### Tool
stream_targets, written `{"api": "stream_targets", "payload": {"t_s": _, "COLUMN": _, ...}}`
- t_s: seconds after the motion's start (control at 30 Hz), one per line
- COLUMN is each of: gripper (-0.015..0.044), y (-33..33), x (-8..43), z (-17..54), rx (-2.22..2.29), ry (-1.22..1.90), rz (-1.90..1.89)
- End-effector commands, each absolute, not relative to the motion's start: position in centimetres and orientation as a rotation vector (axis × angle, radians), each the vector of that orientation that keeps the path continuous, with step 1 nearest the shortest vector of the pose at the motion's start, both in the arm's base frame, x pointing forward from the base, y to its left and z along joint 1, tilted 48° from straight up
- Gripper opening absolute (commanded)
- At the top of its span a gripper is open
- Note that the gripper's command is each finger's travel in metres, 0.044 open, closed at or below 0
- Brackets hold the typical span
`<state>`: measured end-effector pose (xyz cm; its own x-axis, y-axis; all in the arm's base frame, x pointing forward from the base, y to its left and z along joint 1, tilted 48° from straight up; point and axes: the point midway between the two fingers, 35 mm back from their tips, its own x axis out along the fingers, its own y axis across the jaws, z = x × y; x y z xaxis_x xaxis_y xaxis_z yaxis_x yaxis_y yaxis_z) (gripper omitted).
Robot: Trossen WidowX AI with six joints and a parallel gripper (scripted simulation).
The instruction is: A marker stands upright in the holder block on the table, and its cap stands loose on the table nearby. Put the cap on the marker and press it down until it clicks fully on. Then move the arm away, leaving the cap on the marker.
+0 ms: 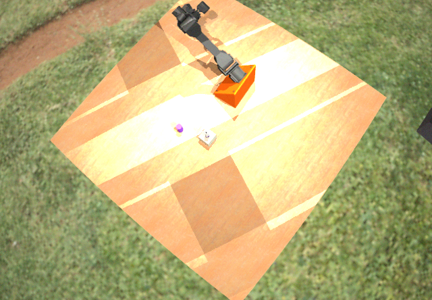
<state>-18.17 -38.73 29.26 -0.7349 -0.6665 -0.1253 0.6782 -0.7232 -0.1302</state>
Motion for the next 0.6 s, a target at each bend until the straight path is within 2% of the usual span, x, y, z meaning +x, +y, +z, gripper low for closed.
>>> {"api": "stream_targets", "payload": {"t_s": 0.0, "gripper": 0.0249, "y": -40.2, "x": -12.9, "z": 30.8, "rx": 0.074, "ry": 0.136, "rz": -2.239}}
{"api": "stream_targets", "payload": {"t_s": 0.17, "gripper": 0.0249, "y": -40.5, "x": -5.8, "z": 34.0, "rx": 0.01, "ry": 0.029, "rz": -2.06}}
{"api": "stream_targets", "payload": {"t_s": 0.57, "gripper": 0.0249, "y": -39.9, "x": 12.5, "z": 33.9, "rx": 0.203, "ry": -0.05, "rz": -1.588}}
